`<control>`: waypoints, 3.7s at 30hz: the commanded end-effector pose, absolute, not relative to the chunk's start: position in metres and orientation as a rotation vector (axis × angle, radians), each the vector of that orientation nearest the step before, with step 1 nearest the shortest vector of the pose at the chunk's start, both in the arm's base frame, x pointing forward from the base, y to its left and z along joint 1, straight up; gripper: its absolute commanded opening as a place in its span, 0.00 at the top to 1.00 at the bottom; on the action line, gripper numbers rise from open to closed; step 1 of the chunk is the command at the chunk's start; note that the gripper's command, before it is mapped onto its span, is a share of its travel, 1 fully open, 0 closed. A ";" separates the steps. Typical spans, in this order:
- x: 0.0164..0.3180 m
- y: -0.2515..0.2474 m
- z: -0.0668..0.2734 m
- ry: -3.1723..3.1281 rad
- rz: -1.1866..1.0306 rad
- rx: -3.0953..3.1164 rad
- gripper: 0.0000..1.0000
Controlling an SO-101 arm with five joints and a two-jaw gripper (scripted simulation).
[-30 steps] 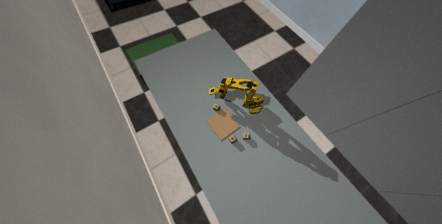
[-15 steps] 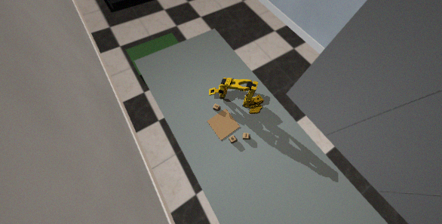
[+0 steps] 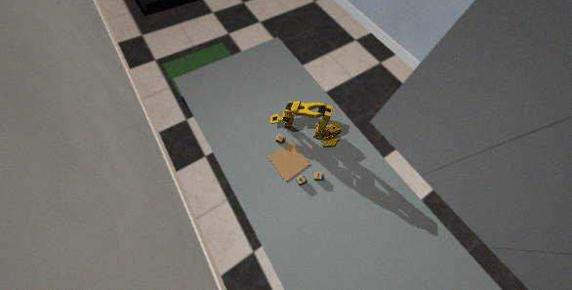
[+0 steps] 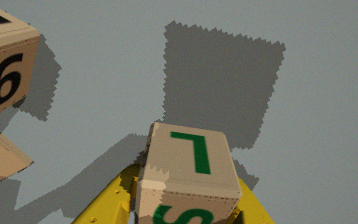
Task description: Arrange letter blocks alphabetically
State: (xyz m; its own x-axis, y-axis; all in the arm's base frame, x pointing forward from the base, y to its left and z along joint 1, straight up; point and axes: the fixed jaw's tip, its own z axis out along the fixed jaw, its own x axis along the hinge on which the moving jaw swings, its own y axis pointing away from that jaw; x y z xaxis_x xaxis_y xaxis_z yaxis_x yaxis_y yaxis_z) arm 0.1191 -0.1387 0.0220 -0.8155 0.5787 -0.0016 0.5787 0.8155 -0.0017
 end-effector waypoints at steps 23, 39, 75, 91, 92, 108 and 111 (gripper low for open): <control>0.128 -0.152 0.032 2.898 -0.095 0.944 0.96; 0.128 -0.152 0.032 2.898 -0.095 0.944 0.82; 0.128 -0.152 0.036 2.898 -0.095 0.944 0.64; 0.127 -0.150 0.080 2.898 -0.095 0.944 0.64; 0.126 -0.149 0.083 2.898 -0.095 0.944 0.64; 0.124 -0.147 0.093 2.898 -0.095 0.944 0.64; 0.124 -0.147 0.093 2.898 -0.095 0.944 0.64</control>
